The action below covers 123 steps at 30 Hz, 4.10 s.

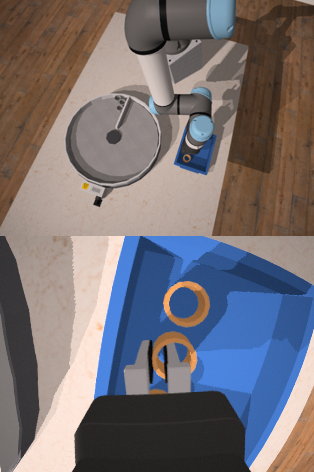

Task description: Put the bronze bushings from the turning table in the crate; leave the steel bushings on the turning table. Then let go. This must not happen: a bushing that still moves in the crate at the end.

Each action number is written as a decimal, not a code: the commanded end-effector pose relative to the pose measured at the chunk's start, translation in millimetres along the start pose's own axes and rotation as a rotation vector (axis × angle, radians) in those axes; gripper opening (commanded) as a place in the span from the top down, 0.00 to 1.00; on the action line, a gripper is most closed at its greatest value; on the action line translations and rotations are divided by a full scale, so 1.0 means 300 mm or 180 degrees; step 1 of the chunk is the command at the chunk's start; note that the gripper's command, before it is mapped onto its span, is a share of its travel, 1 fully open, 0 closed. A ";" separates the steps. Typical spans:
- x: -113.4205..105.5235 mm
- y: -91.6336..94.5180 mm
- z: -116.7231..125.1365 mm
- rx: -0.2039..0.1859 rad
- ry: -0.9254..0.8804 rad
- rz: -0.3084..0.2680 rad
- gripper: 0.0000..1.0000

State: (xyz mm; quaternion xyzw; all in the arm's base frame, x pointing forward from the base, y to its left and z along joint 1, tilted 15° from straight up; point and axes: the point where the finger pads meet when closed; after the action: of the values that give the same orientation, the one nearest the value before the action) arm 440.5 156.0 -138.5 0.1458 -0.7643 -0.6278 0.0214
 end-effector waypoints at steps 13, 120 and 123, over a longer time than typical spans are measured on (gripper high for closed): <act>-0.002 -0.009 0.000 0.0000 0.0000 -0.0009 1.00; -0.001 0.018 -0.001 0.0000 0.0000 -0.0009 0.58; -0.001 0.029 -0.001 0.0000 0.0000 -0.0009 0.58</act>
State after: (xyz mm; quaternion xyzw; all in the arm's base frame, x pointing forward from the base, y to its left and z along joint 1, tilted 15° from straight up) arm 439.5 156.5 -134.6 0.1461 -0.7642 -0.6278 0.0211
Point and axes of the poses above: the point where the finger pads meet when closed, its own y axis back along the fingers, its own z axis across the jaws, x = y × z, and after that the axes turned 1 degree about y, right-handed
